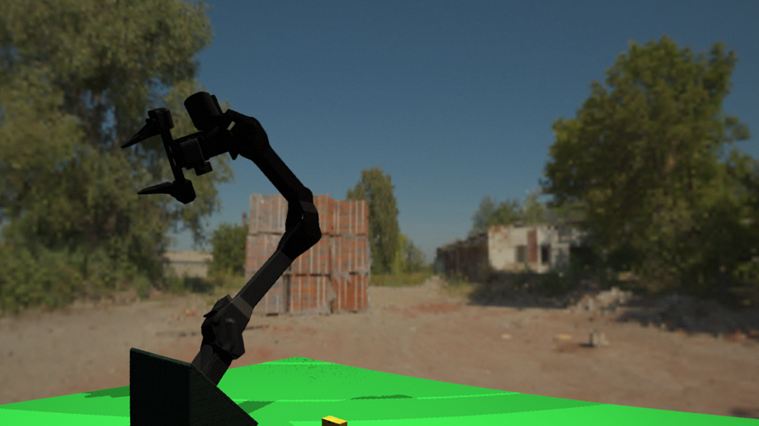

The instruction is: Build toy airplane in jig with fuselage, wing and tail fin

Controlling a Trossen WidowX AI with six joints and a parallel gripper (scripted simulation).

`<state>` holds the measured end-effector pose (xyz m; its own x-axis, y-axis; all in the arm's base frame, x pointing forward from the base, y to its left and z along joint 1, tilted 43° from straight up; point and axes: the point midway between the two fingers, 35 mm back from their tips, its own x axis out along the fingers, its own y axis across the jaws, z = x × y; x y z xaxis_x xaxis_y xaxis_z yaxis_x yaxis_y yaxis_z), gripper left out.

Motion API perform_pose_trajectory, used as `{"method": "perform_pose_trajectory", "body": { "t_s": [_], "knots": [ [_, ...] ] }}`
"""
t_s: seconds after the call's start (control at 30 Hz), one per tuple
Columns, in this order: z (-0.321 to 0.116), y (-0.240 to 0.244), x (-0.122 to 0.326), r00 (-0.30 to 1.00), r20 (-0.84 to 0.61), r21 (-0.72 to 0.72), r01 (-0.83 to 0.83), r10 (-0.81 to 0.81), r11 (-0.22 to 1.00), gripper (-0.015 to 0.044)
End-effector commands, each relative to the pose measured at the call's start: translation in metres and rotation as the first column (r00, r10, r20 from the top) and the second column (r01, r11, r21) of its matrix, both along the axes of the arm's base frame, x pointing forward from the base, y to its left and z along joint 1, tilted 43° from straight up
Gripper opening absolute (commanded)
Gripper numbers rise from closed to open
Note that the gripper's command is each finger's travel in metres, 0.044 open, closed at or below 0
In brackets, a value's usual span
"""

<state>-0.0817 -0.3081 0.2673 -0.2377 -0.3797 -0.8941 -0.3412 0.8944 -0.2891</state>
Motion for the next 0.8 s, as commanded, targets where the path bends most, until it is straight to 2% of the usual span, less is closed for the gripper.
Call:
{"method": "perform_pose_trajectory", "body": {
  "t_s": [0.0, 0.23, 0.43, 0.6, 0.77],
  "knots": [
    [-0.032, -0.014, 0.066, 0.988, 0.149, 0.049, -0.052, 0.044, 0.997, 0.0440],
    [-0.075, 0.002, 0.174, 0.944, 0.318, 0.170, -0.145, 0.085, 0.975, 0.0440],
    [-0.116, 0.045, 0.256, 0.908, 0.419, 0.346, -0.182, 0.022, 0.920, 0.0440],
    [-0.147, 0.101, 0.312, 0.902, 0.426, 0.519, -0.182, -0.068, 0.835, 0.0440],
    [-0.175, 0.171, 0.349, 0.925, 0.346, 0.686, -0.135, -0.157, 0.715, 0.0440]
  ]
}}
